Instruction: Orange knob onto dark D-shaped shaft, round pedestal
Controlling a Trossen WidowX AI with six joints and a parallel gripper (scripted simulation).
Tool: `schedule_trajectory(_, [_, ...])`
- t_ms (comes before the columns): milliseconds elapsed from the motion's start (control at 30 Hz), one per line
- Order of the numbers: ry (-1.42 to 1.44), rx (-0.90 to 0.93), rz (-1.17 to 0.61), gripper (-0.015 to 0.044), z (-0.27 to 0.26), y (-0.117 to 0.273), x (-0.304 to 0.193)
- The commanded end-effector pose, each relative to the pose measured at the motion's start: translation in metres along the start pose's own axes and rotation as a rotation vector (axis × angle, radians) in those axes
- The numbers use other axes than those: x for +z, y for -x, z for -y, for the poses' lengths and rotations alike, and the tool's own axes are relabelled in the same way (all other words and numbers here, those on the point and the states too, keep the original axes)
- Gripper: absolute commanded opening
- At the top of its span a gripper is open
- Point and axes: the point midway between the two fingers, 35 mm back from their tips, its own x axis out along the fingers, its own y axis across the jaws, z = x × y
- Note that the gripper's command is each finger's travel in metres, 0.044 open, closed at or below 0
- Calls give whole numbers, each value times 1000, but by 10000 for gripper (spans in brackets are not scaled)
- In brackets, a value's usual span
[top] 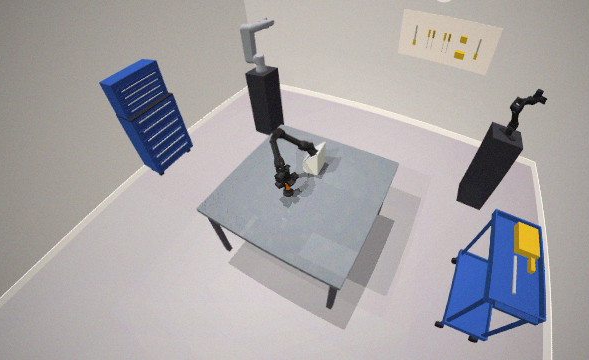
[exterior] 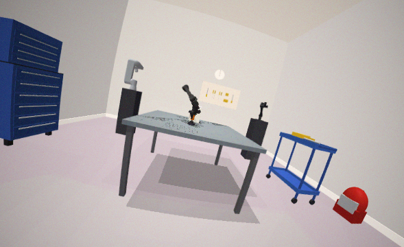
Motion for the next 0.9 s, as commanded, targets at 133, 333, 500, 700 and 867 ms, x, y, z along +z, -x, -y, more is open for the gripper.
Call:
schedule_trajectory(133, [2,-2,-1,0,0,1,0])
schedule_trajectory(333, [27,-2,-1,0,-1,4,-1])
schedule_trajectory(500, [201,-2,-1,0,-1,2,0])
schedule_trajectory(700, [211,-2,-1,0,0,1,-1])
schedule_trajectory(867, [211,-2,-1,0,1,1,-1])
